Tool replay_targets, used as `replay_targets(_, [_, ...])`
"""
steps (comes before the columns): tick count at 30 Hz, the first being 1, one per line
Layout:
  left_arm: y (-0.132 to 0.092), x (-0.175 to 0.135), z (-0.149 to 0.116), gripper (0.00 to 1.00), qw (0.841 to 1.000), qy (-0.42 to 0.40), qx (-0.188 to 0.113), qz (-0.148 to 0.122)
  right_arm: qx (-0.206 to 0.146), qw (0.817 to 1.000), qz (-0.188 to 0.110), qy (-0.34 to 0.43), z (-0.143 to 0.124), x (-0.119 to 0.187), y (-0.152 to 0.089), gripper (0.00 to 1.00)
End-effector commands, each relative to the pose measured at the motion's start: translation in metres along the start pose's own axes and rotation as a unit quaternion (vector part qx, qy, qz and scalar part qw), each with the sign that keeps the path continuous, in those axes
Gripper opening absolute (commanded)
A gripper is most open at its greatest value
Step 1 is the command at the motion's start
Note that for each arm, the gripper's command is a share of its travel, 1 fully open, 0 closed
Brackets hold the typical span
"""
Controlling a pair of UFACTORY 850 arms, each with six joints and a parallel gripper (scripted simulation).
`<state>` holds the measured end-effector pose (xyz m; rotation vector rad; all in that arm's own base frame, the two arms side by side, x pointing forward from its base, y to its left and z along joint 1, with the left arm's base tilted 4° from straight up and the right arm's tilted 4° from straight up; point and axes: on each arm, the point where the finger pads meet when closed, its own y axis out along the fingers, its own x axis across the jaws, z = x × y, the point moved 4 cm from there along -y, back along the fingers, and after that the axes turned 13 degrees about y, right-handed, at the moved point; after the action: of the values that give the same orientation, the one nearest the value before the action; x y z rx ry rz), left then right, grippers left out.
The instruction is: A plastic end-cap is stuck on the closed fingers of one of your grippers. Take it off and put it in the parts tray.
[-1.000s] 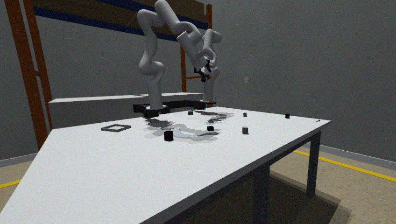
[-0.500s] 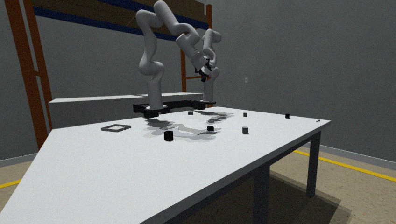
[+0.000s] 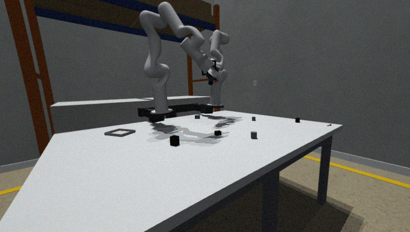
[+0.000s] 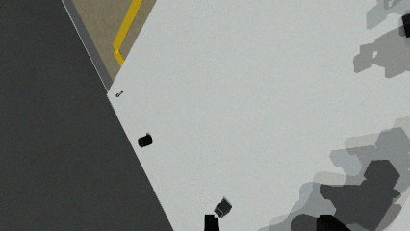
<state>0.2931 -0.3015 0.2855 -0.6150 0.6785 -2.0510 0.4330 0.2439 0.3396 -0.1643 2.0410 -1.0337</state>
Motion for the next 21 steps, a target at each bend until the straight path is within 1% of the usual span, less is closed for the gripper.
replay_targets(1, [0.0, 0.0, 0.001, 0.0, 1.0, 0.0, 0.001, 0.0, 0.002, 1.0, 0.02, 0.016, -0.01, 0.002, 0.0, 0.6])
replay_targets(3, [0.0, 0.0, 0.001, 0.0, 1.0, 0.0, 0.001, 0.0, 0.004, 0.999, 0.032, 0.032, -0.016, 0.004, 0.0, 0.6])
replay_targets(4, [0.0, 0.0, 0.001, 0.0, 1.0, 0.0, 0.001, 0.0, 0.004, 0.999, 0.028, 0.027, -0.014, 0.003, 0.0, 0.6])
replay_targets(8, [0.0, 0.0, 0.001, 0.0, 1.0, 0.0, 0.001, 0.0, 0.004, 0.999, 0.031, 0.03, -0.016, 0.004, 0.0, 0.6])
replay_targets(11, [0.0, 0.0, 0.001, 0.0, 1.0, 0.0, 0.001, 0.0, 0.006, 0.998, 0.04, 0.044, -0.021, 0.006, 0.0, 0.6])
replay_targets(14, [0.0, 0.0, 0.001, 0.0, 1.0, 0.0, 0.001, 0.0, 0.01, 0.996, 0.059, 0.071, -0.03, 0.011, -0.001, 0.6])
replay_targets(15, [0.0, 0.0, 0.001, 0.0, 1.0, 0.0, 0.001, 0.0, 0.01, 0.997, 0.052, 0.062, -0.027, 0.009, 0.0, 0.6])
replay_targets(16, [0.0, 0.0, 0.001, 0.0, 1.0, 0.0, 0.001, 0.0, 0.009, 0.997, 0.053, 0.062, -0.027, 0.009, 0.0, 0.6])
replay_targets(20, [0.0, 0.0, 0.001, 0.0, 1.0, 0.0, 0.001, 0.0, 0.013, 0.994, 0.068, 0.086, -0.036, 0.015, -0.001, 0.6])
replay_targets(21, [0.0, 0.0, 0.001, 0.0, 1.0, 0.0, 0.001, 0.0, 0.013, 0.995, 0.065, 0.08, -0.034, 0.014, -0.001, 0.6])
